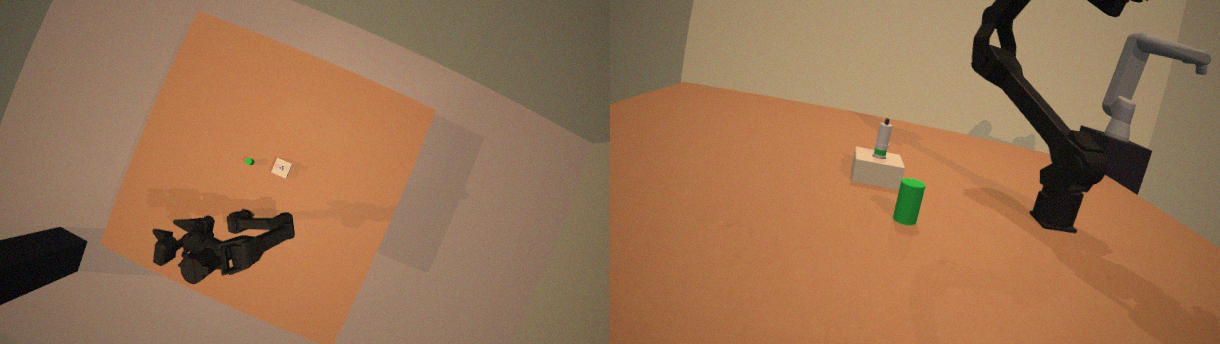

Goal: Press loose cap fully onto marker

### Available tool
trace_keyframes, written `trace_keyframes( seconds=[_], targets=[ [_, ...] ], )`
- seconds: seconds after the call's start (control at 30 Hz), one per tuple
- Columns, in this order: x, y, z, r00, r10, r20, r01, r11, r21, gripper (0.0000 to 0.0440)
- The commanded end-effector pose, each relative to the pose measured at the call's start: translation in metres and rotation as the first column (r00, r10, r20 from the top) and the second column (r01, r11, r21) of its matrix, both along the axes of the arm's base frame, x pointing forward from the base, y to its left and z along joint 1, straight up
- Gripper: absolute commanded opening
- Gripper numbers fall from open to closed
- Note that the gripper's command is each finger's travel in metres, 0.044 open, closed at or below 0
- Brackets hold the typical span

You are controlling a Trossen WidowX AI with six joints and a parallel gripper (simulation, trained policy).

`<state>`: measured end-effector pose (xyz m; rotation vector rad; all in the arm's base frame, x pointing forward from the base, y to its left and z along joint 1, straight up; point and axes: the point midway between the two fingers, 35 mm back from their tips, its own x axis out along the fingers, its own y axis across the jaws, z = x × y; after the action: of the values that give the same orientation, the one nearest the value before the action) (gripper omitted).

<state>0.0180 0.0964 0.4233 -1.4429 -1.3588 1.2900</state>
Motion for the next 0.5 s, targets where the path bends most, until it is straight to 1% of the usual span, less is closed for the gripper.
trace_keyframes(
  seconds=[0.0,0.47],
  targets=[
    [-0.005,0.009,-0.009,1.0,-0.018,0.008,0.019,0.998,-0.055,0.0313],
    [-0.009,0.03,-0.031,0.995,-0.102,0.018,0.103,0.976,-0.194,0.0315]
  ],
)
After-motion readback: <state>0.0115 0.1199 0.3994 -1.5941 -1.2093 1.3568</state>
